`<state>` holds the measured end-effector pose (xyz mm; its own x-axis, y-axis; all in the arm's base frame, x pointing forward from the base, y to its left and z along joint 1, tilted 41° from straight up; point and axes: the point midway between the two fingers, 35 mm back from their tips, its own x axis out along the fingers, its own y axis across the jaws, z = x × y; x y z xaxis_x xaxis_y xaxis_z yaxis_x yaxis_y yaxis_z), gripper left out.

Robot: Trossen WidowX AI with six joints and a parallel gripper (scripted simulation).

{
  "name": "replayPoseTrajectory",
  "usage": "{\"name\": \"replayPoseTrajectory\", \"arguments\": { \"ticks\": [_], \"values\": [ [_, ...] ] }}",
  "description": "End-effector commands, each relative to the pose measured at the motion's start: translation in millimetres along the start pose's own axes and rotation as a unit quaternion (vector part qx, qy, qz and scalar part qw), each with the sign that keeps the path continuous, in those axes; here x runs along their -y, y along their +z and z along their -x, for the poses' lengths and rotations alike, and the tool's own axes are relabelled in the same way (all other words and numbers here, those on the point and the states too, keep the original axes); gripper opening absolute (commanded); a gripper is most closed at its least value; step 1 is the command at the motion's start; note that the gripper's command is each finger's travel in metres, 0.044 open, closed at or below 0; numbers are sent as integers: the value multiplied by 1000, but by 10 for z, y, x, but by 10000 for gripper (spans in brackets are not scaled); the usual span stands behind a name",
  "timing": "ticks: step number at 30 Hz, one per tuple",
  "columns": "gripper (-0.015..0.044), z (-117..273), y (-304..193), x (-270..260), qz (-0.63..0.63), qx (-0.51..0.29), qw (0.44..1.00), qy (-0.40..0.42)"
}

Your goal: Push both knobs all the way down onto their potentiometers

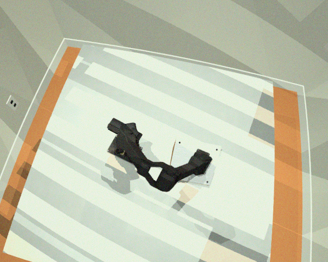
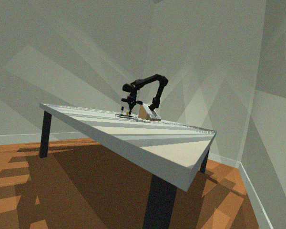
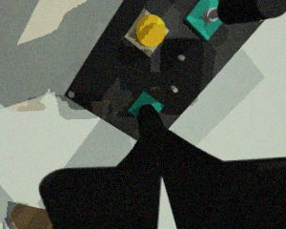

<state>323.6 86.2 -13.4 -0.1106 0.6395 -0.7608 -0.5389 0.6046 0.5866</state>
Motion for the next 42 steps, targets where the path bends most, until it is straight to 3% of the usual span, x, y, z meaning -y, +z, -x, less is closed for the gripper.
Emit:
{"name": "replayPoseTrajectory", "arguments": {
  "ticks": [1,42],
  "values": [
    [0,-99,10,-15,5,-3,1000,6],
    [0,-49,12,-12,5,-4,1000,6]
  ]
}}
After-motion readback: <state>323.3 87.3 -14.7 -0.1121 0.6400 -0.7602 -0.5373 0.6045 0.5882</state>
